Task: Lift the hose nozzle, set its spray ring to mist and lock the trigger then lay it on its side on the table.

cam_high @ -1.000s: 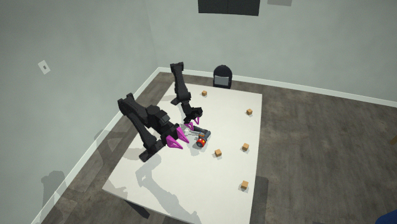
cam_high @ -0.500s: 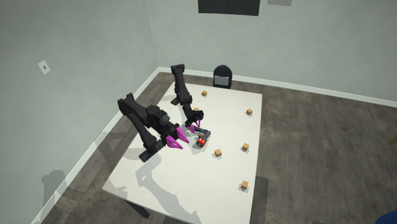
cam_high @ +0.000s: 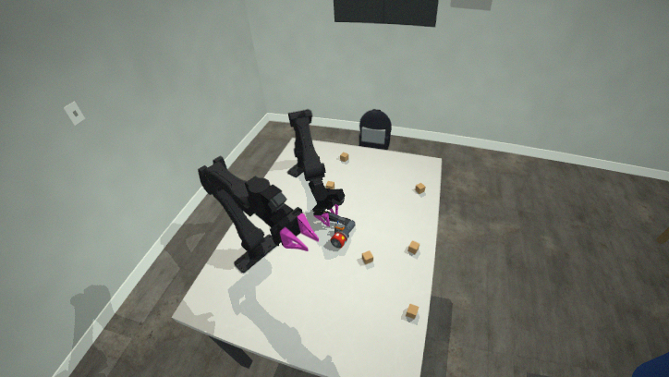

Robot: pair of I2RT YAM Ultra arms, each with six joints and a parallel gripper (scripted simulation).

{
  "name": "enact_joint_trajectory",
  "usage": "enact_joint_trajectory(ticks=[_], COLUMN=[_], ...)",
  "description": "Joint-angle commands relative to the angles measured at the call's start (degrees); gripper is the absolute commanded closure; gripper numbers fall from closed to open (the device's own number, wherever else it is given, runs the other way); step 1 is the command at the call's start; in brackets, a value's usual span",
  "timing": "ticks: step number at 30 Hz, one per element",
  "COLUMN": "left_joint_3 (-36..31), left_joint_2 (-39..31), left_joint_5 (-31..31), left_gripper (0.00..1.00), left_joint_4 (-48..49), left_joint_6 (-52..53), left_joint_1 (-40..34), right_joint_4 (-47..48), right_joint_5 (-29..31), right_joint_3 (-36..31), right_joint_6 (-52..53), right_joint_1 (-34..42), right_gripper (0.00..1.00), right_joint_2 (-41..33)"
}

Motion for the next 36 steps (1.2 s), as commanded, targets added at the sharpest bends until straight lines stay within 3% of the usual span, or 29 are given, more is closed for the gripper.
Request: enact_joint_trajectory(ticks=[1,15,24,36], left_joint_3=[1.3,1.3,3.7,3.5], left_joint_2=[-2.0,-2.1,-3.4,-5.0], left_joint_5=[-0.6,-0.6,-0.6,-1.0], left_gripper=[0.65,0.65,0.65,0.65], left_joint_4=[1.2,1.2,-3.9,-0.9], left_joint_6=[0.5,0.0,0.1,0.1], left_joint_1=[0.3,0.1,0.2,0.0], right_joint_4=[1.6,1.6,1.6,1.6], right_joint_5=[0.2,0.2,0.2,0.2], right_joint_3=[2.3,2.3,2.3,2.3], right_joint_6=[0.1,0.1,0.1,0.1], right_joint_1=[-0.3,-0.3,-0.3,-0.3], right_gripper=[0.62,0.62,0.62,0.62], right_joint_2=[0.2,0.2,0.2,0.2])
